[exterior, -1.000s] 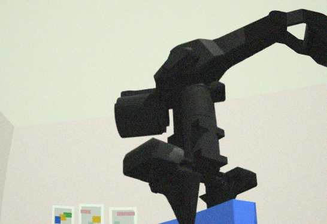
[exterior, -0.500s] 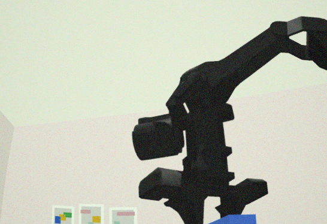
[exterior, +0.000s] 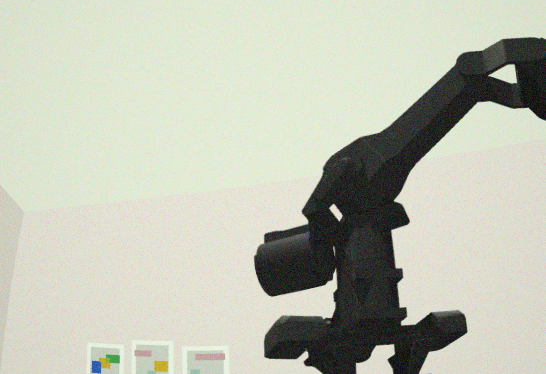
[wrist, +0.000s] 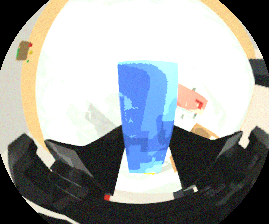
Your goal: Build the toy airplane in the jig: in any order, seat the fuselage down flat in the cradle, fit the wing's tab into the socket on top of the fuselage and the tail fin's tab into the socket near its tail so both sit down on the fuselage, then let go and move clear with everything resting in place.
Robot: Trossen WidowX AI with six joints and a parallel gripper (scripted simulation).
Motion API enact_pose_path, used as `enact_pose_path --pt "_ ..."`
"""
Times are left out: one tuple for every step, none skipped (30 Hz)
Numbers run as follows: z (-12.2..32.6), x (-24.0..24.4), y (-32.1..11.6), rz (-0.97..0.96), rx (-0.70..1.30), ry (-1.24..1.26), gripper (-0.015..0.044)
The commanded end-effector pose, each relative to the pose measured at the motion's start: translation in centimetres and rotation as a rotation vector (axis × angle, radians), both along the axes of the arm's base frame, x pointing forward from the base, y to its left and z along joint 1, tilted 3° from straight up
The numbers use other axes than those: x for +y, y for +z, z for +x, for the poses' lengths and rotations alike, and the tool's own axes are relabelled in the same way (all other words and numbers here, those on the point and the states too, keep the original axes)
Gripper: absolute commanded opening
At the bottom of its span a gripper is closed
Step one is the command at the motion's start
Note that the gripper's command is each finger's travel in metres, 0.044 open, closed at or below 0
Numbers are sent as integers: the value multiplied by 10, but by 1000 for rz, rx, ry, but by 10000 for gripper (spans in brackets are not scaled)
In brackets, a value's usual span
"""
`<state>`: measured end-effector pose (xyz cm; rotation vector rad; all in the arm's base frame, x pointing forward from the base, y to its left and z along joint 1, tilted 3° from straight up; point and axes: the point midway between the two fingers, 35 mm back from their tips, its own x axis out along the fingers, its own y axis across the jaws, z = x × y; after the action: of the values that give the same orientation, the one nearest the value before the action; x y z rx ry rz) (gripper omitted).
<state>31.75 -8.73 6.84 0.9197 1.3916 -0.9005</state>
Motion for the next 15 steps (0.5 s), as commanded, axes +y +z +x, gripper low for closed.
enact_pose_path --pt "-8 -12 -3 -5 4 -72 0" --pt "-9 -15 -4 -6 5 -88 0" --pt "-11 -18 -5 -6 5 -104 0" --pt "-13 -21 -5 -6 6 -120 0" --pt "-14 -23 -6 -7 6 -135 0" --pt "-16 -26 -6 -7 7 -151 0" --pt "-18 -29 -7 -7 7 -167 0" --pt "-19 -31 -8 -8 8 -183 0" --pt "-21 -34 -8 -8 8 -198 0" --pt "-23 -36 -9 -8 9 -214 0" --pt "-25 -39 -9 -9 9 -230 0" --pt "-27 -41 -10 -9 10 -246 0" --pt "-29 -44 -11 -9 10 -261 0" --pt "-30 -46 -11 -10 11 -277 0" --pt "-32 -49 -12 -10 12 -293 0"
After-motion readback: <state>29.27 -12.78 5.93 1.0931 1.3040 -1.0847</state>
